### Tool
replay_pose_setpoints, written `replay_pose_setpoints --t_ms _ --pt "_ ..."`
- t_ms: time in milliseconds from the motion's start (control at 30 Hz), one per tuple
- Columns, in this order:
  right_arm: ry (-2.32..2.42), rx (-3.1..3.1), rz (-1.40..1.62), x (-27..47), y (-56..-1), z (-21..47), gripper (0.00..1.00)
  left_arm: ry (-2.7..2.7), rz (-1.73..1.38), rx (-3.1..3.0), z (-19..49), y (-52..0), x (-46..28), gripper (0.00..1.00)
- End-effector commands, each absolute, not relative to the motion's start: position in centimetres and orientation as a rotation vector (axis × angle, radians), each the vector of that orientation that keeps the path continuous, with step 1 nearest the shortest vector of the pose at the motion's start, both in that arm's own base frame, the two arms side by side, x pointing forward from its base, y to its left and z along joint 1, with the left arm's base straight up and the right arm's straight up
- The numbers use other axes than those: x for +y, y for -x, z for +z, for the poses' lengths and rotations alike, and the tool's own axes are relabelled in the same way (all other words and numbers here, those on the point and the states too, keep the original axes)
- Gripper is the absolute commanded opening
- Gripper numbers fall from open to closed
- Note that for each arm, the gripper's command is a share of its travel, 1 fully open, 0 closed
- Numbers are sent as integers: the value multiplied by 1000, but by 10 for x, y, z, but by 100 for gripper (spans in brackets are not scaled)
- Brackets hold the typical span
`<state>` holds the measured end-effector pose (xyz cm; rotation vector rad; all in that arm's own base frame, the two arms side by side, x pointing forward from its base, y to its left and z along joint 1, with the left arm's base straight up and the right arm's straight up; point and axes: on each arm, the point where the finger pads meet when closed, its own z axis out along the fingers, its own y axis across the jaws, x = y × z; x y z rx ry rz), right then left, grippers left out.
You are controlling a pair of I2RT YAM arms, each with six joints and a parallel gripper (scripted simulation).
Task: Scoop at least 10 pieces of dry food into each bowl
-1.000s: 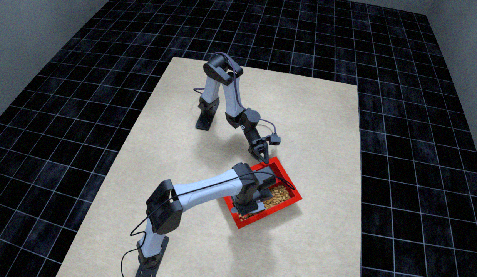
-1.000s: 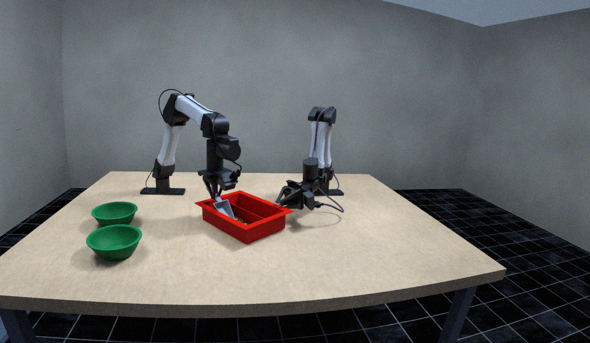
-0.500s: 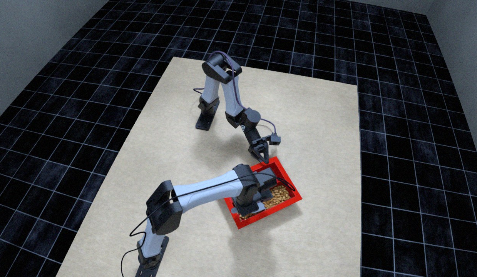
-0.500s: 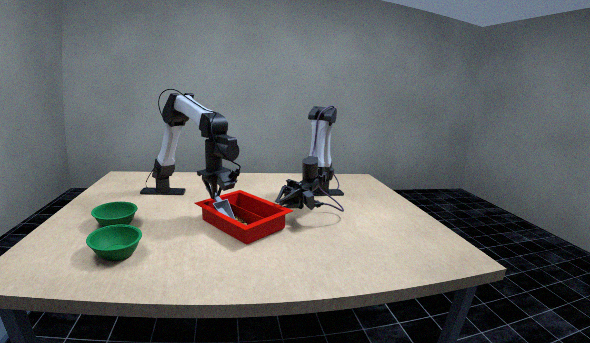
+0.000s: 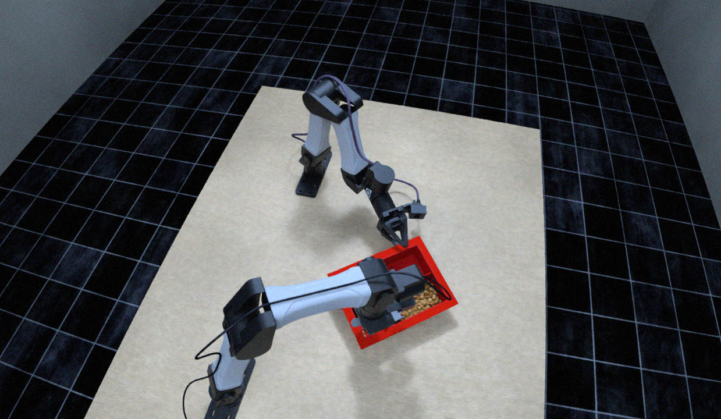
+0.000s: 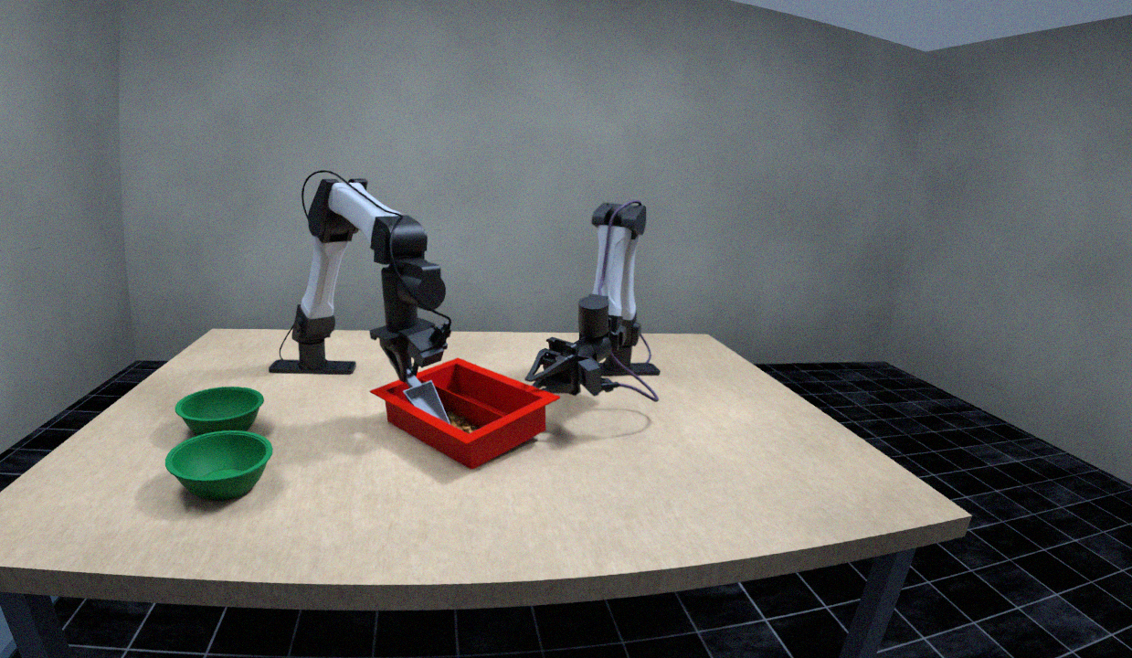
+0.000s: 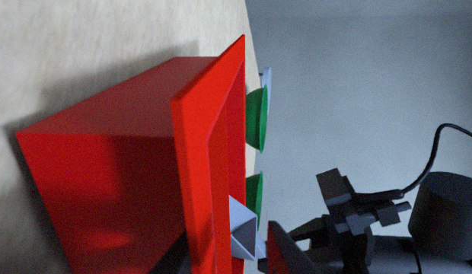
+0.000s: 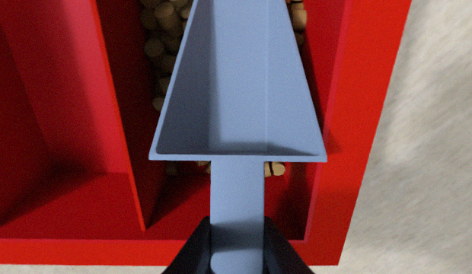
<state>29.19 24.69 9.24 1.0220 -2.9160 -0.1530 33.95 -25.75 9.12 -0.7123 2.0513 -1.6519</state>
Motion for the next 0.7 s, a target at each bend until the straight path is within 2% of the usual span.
replay_pose_setpoints --t_ms 0,200,233,667 --pt "-1077 -2940 -246 248 -297 117 0 657 -1699 1970 125 -349 -266 27" --pt "-1056 -2939 -267 246 -298 117 0 648 -1705 1964 130 -350 -268 27" --pt "-1051 -2953 -229 247 -298 116 0 629 -1719 1959 132 -349 -267 0" --pt "-1048 -2955 -229 248 -299 116 0 613 -1722 1946 137 -351 -268 0"
